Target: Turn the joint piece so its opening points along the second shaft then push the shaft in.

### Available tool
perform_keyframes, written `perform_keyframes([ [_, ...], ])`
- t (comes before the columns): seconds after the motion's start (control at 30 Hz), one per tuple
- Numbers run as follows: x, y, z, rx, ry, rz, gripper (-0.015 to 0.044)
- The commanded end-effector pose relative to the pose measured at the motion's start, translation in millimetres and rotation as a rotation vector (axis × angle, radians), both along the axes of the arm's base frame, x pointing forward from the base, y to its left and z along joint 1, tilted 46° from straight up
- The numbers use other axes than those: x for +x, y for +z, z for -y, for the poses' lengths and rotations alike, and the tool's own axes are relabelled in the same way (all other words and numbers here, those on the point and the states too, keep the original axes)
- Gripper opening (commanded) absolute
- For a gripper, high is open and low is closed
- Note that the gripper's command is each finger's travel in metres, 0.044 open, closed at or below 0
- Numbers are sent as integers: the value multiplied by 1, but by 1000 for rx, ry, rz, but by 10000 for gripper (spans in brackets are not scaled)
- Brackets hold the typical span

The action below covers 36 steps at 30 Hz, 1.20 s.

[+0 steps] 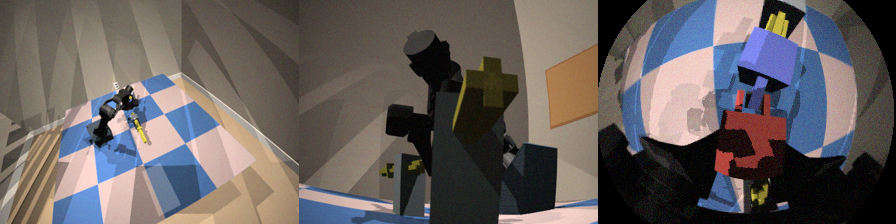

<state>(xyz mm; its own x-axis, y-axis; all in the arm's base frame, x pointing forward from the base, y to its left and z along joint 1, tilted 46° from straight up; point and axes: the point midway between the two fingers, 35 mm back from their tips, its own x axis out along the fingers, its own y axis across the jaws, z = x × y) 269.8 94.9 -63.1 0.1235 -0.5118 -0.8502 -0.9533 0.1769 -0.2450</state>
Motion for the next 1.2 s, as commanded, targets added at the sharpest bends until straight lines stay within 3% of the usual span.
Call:
perform_keyframes([
  [0.0,0,0,0,0,0,0,147],
  [0.07,0,0,0,0,0,0,147],
  [0.43,0,0,0,0,0,0,436],
  [0.8,0,0,-1,-18,-9,-9,440],
  [1.17,-2,13,-17,-356,-108,-87,440],
])
